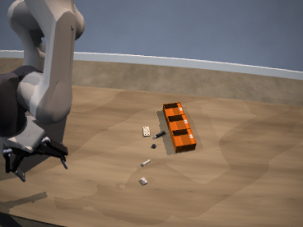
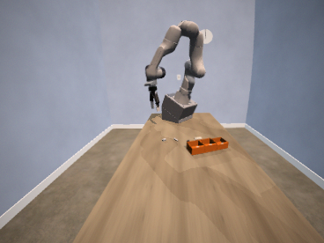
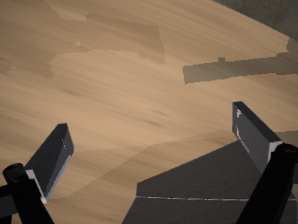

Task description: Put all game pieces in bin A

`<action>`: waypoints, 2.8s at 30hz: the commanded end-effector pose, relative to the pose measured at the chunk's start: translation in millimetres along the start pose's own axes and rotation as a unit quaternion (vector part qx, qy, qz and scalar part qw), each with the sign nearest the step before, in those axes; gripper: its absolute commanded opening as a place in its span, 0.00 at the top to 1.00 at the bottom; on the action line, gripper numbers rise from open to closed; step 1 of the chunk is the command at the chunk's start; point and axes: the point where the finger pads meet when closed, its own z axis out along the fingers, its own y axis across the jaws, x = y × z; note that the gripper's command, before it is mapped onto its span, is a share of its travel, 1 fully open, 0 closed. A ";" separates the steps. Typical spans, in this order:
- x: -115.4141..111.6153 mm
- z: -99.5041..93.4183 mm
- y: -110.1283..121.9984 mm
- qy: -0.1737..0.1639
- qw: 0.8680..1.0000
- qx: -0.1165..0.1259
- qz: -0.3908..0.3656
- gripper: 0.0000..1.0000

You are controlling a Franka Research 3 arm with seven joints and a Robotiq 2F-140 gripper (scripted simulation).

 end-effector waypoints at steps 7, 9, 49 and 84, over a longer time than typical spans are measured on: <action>0.1 -0.1 0.0 0.000 1.000 0.000 0.000 0.00; 0.1 -0.1 0.0 0.000 1.000 0.000 0.000 0.00; 43.5 -62.2 -131.6 0.021 0.971 -0.064 -0.229 0.95; -3.0 -47.8 -319.6 0.022 0.903 -0.059 -0.426 0.95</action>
